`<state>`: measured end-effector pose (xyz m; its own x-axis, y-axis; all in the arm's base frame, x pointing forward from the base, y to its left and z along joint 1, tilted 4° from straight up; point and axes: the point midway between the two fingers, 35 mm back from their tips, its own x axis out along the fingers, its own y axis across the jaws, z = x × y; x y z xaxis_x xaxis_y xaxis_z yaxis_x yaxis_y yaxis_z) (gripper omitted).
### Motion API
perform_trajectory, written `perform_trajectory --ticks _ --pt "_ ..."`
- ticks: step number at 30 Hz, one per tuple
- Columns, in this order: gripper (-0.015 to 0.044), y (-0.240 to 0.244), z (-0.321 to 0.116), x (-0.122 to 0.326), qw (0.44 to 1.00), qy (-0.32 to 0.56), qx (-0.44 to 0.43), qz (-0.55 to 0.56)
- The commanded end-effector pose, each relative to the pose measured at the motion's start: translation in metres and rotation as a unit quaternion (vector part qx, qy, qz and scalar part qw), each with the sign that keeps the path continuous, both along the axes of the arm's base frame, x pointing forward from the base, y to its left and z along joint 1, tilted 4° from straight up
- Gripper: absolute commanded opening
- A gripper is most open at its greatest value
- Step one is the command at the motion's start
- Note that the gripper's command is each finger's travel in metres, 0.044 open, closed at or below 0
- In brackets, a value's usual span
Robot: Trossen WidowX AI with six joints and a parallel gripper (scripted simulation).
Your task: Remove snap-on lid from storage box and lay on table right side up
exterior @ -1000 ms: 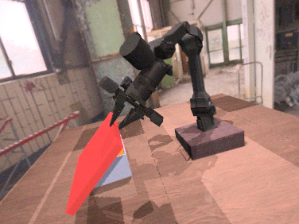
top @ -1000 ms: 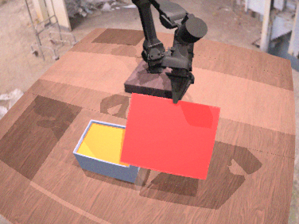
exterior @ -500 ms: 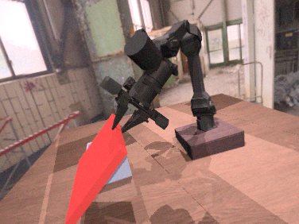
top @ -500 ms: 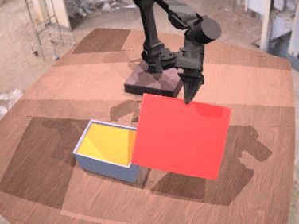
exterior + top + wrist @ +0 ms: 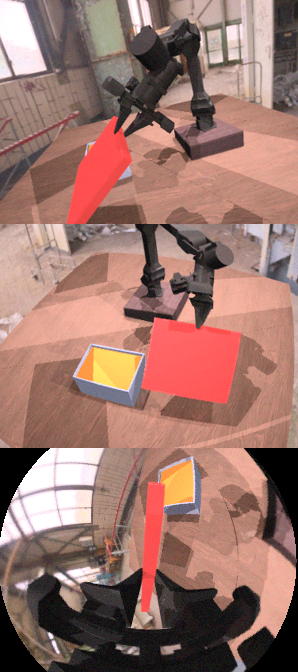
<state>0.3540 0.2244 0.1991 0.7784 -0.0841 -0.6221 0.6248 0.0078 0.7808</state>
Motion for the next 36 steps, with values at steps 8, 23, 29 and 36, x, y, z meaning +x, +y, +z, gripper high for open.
perform_trajectory --ticks 8,23,29,36 --pt "0.0 0.016 0.004 -0.001 1.0 -0.008 0.005 -0.003" --pt "0.0 0.011 -0.014 -0.001 1.0 -0.008 0.005 -0.003" --pt "0.0 0.011 -0.019 -0.001 1.0 -0.008 0.005 -0.003" --pt "0.0 0.011 -0.024 0.0 1.0 -0.008 0.005 -0.003"
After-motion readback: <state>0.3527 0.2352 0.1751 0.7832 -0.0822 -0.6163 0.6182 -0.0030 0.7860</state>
